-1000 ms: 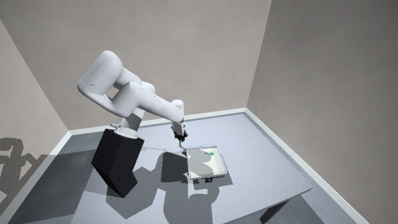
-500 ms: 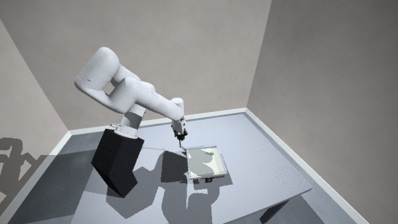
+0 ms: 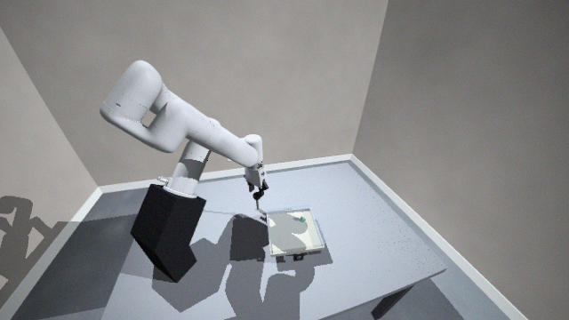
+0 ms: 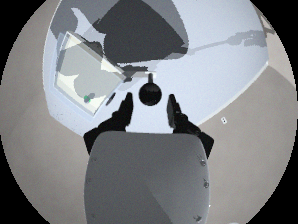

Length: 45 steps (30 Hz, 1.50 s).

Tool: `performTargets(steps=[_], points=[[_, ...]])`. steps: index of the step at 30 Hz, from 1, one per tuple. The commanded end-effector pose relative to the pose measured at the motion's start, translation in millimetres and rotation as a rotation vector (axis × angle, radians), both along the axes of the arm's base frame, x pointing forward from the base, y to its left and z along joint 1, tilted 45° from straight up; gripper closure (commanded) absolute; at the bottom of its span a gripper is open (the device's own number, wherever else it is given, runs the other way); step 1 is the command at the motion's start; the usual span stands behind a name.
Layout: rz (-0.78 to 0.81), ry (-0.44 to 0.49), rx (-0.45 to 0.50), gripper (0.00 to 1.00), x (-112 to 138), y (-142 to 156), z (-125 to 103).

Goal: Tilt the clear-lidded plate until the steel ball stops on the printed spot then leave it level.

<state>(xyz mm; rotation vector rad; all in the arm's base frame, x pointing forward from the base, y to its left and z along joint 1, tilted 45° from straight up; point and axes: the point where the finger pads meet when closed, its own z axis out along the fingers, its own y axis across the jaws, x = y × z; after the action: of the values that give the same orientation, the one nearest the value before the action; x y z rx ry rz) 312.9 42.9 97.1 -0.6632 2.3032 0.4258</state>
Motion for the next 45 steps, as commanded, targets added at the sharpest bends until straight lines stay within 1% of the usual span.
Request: performTargets(steps=[1, 16, 29, 30, 45], points=[[-0.001, 0.000, -0.001, 0.39, -3, -3, 4], [-0.001, 0.000, -0.001, 0.39, -11, -10, 14], [-0.001, 0.000, -0.001, 0.39, -12, -11, 16], [-0.001, 0.000, -0.001, 0.00, -12, -11, 16], [-0.001, 0.000, -0.001, 0.00, -12, -11, 16]])
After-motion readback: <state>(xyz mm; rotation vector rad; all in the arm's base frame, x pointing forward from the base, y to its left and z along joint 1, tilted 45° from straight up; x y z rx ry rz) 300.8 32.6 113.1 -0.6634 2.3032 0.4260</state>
